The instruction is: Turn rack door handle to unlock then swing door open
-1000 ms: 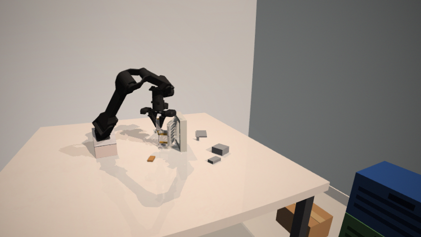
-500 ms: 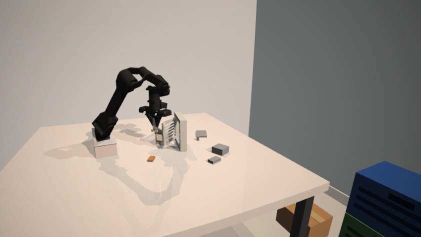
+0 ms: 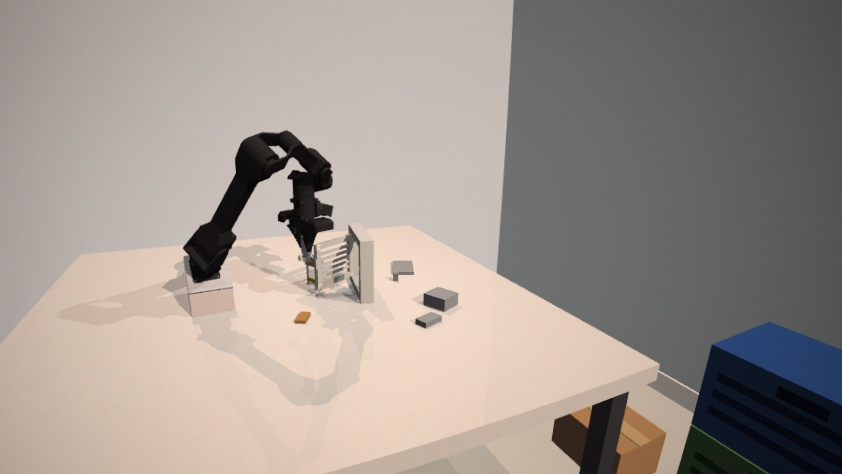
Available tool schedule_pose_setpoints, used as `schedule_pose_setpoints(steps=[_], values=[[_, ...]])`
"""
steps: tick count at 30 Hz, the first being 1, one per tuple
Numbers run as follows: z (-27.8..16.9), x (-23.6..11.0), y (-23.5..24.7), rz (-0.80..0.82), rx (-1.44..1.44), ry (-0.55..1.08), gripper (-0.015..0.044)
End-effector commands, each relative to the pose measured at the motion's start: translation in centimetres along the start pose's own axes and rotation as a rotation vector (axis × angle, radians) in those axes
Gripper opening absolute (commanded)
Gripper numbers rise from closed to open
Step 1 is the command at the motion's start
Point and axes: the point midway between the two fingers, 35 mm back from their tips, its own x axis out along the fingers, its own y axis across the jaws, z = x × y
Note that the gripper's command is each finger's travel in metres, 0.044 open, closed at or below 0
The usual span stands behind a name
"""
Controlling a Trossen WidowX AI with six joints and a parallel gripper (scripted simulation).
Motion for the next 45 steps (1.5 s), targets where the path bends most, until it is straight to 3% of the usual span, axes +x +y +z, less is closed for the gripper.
schedule_pose_setpoints(steps=[1, 38, 45], values=[[0.3, 0.0, 0.7, 0.002, 0.080, -0.002, 0.0023], [4.9, -0.1, 7.1, 0.006, 0.710, -0.003, 0.0023], [5.0, -0.1, 7.3, 0.006, 0.722, -0.003, 0.0023]])
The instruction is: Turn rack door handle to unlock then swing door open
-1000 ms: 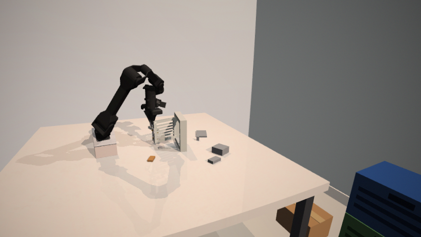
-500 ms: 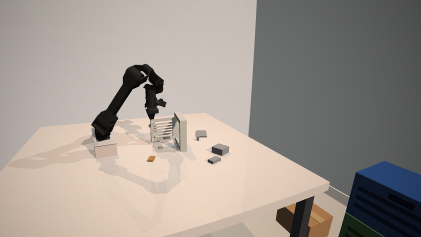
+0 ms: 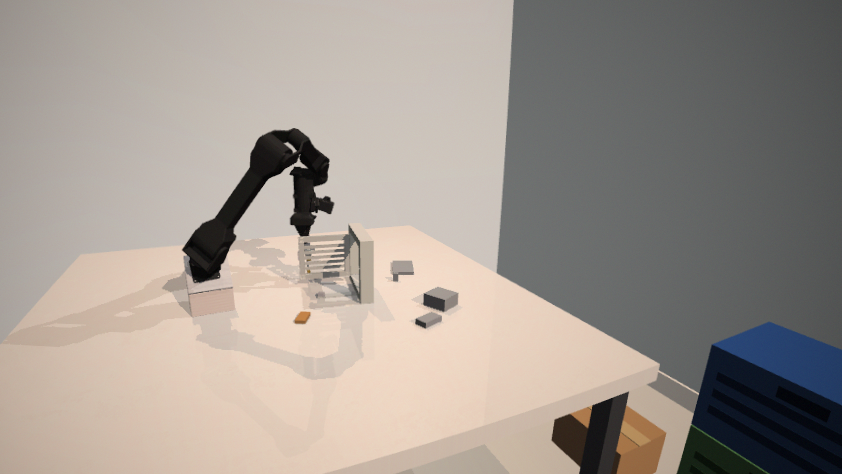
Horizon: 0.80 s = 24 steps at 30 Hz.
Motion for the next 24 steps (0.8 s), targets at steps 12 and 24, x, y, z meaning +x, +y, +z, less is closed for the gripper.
schedule_pose_setpoints(steps=[12, 24], values=[[0.04, -0.04, 0.11, 0.002, 0.019, 0.002, 0.0128], [0.08, -0.55, 0.16, 0.002, 0.019, 0.003, 0.0295]])
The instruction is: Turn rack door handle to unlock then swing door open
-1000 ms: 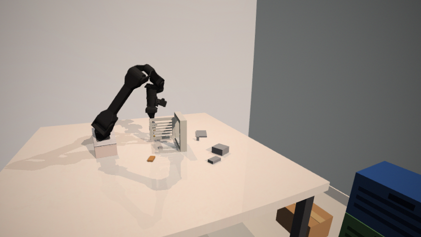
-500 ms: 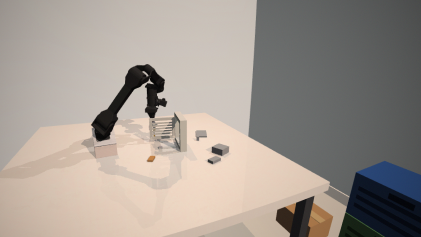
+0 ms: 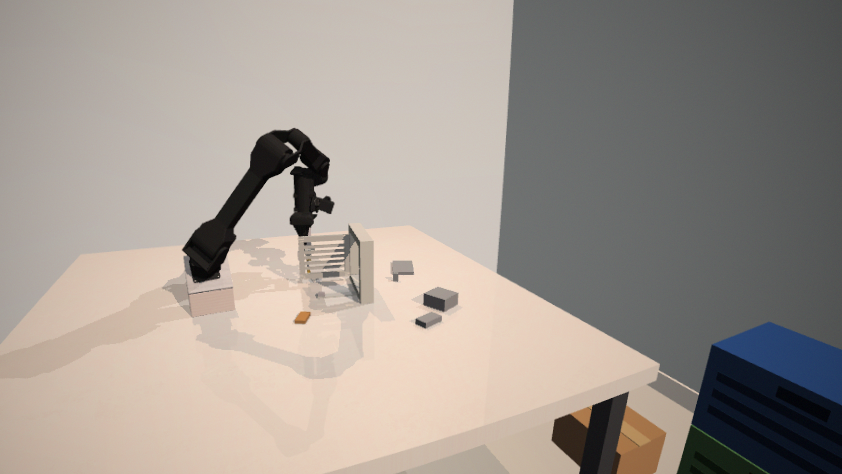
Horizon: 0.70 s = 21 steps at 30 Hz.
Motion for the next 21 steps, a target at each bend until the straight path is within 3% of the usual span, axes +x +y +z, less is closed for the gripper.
schedule_pose_setpoints(steps=[1, 21], values=[[0.1, -0.6, 0.1, 0.004, 0.003, -0.002, 0.0295], [0.1, -3.6, 0.3, 0.007, 0.001, -0.001, 0.0295]])
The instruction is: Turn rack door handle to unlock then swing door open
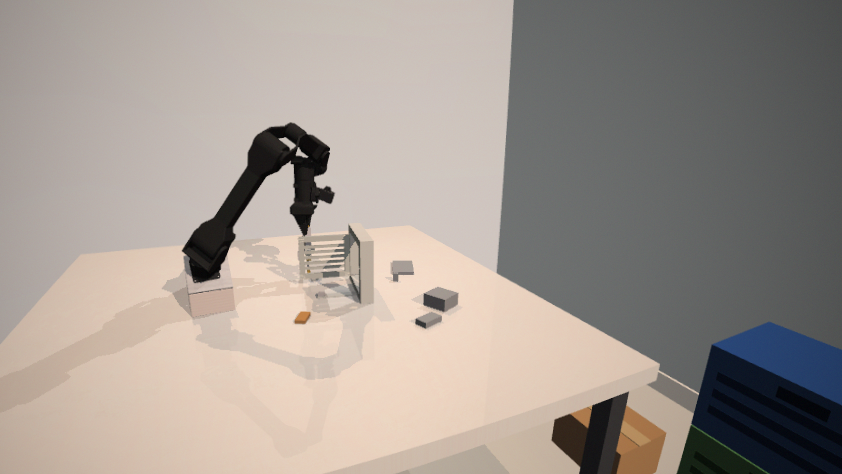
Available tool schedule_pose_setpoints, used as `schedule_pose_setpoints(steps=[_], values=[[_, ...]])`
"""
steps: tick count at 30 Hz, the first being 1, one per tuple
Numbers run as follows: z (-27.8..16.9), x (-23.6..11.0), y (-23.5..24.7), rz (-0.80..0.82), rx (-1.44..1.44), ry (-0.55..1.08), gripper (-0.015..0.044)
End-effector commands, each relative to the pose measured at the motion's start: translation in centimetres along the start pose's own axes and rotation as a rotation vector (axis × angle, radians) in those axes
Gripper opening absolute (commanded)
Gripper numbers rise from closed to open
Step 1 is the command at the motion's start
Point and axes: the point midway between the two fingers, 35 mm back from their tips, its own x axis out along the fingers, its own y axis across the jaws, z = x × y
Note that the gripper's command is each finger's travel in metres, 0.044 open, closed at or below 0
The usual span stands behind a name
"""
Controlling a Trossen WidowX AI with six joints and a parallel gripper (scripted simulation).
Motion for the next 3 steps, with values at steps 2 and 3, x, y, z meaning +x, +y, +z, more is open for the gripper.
schedule_pose_setpoints(steps=[2, 3], values=[[-0.06, -0.98, 0.16, 0.007, 0.003, 0.000, 0.0295], [-0.06, -1.13, 0.15, 0.007, 0.003, 0.000, 0.0295]])
